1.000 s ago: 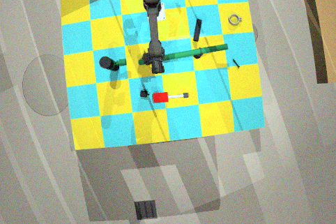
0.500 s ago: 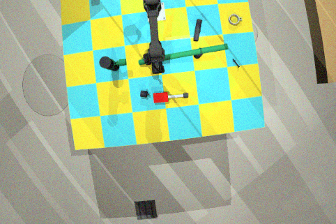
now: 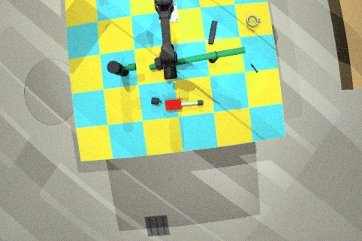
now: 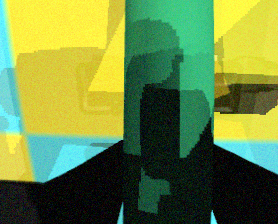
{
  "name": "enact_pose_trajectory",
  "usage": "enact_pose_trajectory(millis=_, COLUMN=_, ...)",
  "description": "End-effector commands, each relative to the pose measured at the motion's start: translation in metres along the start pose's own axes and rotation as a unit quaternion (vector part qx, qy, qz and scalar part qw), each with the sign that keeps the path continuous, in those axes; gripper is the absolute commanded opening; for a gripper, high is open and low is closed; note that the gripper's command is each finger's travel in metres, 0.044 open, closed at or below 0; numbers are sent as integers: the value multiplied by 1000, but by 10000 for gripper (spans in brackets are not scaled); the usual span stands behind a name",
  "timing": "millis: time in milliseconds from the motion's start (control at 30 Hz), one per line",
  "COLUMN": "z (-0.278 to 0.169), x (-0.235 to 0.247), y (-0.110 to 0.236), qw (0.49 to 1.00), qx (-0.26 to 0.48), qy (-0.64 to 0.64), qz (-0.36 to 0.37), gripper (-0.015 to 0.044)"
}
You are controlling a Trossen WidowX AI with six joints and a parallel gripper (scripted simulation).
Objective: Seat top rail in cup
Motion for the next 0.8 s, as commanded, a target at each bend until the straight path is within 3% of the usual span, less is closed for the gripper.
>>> enact_pose_trajectory(millis=0, z=0, x=0, y=0, qw=1000, qx=-1, qy=-2, qz=-1, gripper=59)
enact_pose_trajectory(millis=100, z=0, x=0, y=4, qw=1000, qx=-1, qy=-2, qz=-1, gripper=0)
enact_pose_trajectory(millis=767, z=33, x=-2, y=69, qw=991, qx=-131, qy=1, qz=-11, gripper=0)
Point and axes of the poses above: the point midway between the two fingers, 35 mm back from their tips, its own y axis back along the fingers, its own x axis across the jaws, z = x × y, the point moved 4 cm from there along y, back along the fingers, and after that the axes turned 4 degrees about y, right-handed, at the moved point
